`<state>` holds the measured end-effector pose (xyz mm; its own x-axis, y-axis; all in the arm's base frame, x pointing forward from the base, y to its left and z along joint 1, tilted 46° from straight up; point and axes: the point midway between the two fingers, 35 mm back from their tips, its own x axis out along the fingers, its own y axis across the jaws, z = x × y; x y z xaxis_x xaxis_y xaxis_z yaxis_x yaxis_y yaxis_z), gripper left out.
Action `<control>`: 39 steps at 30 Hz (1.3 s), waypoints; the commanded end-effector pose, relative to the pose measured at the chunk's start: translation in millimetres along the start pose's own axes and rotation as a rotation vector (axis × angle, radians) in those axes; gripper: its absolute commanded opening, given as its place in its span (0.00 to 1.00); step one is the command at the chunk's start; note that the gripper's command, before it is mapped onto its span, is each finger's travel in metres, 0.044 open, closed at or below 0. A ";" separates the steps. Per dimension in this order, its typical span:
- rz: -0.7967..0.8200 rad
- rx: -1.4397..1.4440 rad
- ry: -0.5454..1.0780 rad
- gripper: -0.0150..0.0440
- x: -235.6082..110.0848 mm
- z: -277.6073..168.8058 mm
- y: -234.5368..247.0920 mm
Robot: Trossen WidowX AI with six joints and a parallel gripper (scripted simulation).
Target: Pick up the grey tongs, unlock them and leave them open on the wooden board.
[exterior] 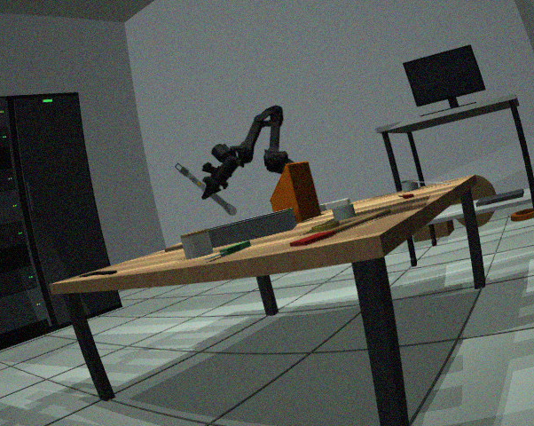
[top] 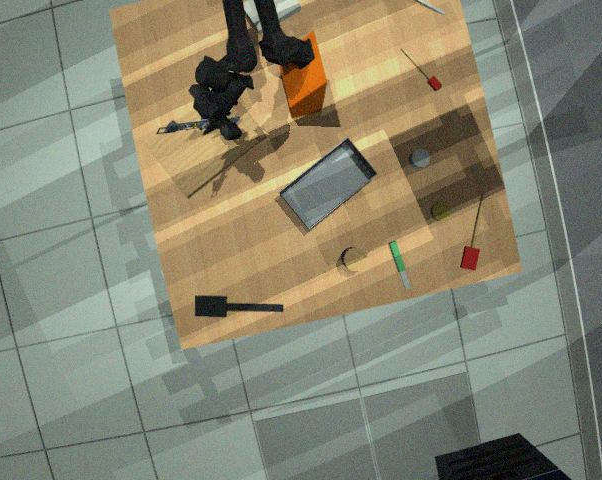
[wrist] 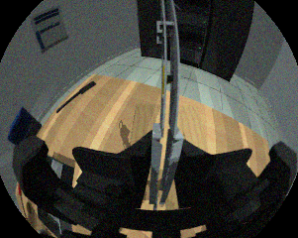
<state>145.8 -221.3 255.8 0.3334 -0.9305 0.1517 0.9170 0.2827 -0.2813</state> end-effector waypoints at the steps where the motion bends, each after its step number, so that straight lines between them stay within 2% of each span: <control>1: 0.004 -0.001 -0.009 0.00 -0.1 1.9 0.4; 9: 0.016 0.003 0.029 0.00 5.0 2.7 2.9; 39: 0.079 0.032 0.504 0.00 37.1 7.4 16.6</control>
<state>174.9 -248.7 258.4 0.2767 -0.9067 -0.3185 0.8963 0.3630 -0.2546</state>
